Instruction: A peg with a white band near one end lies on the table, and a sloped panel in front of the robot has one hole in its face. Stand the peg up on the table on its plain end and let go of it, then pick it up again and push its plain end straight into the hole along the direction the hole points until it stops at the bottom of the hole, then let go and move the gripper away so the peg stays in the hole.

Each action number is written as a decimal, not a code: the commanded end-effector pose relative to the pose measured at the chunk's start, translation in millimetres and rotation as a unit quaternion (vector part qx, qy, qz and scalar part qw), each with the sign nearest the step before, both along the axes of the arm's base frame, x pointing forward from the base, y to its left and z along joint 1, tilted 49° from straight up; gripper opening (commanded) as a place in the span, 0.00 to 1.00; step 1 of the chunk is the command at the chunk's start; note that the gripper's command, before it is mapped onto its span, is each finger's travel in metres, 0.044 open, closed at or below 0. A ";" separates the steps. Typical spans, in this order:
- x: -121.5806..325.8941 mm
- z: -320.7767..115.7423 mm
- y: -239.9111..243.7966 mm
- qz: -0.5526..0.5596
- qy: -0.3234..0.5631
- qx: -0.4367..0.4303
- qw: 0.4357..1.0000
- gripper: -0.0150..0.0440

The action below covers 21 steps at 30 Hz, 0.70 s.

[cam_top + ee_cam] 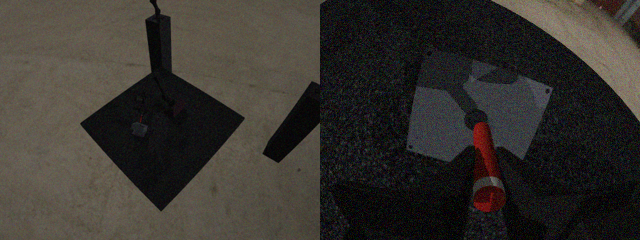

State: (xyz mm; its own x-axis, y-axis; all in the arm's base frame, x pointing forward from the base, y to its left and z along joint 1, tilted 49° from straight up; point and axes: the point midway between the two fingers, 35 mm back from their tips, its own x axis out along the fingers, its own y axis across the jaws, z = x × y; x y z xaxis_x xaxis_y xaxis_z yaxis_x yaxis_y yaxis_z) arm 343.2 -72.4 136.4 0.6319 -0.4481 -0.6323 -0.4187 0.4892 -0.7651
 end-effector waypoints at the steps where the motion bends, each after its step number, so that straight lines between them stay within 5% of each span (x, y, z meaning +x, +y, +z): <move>1: 4.0 -6.4 -2.6 0.001 0.005 0.000 1.000 0.25; 21: 9.1 -9.3 -6.5 -0.001 -0.002 0.000 1.000 0.25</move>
